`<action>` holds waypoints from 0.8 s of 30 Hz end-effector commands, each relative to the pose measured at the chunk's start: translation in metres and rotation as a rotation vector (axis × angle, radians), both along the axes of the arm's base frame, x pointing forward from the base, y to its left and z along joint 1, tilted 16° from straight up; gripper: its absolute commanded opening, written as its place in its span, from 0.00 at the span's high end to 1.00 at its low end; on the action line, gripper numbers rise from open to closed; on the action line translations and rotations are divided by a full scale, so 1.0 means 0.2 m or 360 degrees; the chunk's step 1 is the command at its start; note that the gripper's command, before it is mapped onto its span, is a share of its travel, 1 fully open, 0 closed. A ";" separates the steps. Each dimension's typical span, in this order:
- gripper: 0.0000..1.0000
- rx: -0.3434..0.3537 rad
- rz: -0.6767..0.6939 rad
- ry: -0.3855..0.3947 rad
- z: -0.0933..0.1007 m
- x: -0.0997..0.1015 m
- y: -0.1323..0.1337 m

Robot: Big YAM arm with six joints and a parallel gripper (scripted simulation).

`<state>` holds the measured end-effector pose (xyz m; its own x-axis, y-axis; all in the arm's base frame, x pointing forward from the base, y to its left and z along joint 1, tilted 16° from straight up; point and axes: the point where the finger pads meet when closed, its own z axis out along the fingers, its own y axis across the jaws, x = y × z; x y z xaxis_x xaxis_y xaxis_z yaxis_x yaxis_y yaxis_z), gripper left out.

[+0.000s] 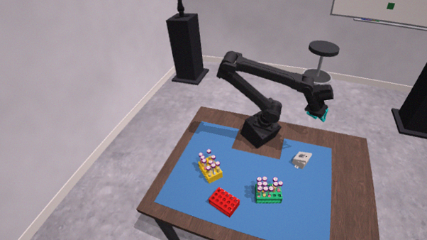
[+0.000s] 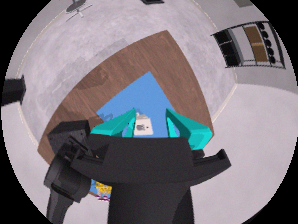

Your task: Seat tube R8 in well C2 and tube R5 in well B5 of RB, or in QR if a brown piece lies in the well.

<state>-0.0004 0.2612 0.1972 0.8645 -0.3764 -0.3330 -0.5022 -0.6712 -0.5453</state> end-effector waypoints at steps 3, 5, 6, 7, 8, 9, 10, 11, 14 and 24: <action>0.70 0.0028 -0.0273 0.0094 0.16 0.14 0.08; 0.70 -0.0045 -0.0347 0.0125 0.06 0.19 0.06; 0.70 0.0001 -0.0395 0.0138 0.16 0.22 0.09; 0.70 -0.0009 -0.0444 0.0153 0.15 0.25 0.10; 0.70 -0.0002 -0.0469 0.0163 0.16 0.27 0.11; 0.70 -0.0015 -0.0518 0.0180 0.15 0.30 0.11; 0.70 -0.0033 -0.0568 0.0197 0.15 0.33 0.10; 0.70 -0.0042 -0.0618 0.0213 0.14 0.35 0.10; 0.70 -0.0141 -0.0673 0.0238 -0.02 0.36 0.05; 0.70 -0.0098 -0.0997 0.0349 0.12 0.64 0.09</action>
<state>0.1130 0.2686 0.1955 0.4499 -0.7984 -0.4002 -0.8786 -0.3155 -0.3584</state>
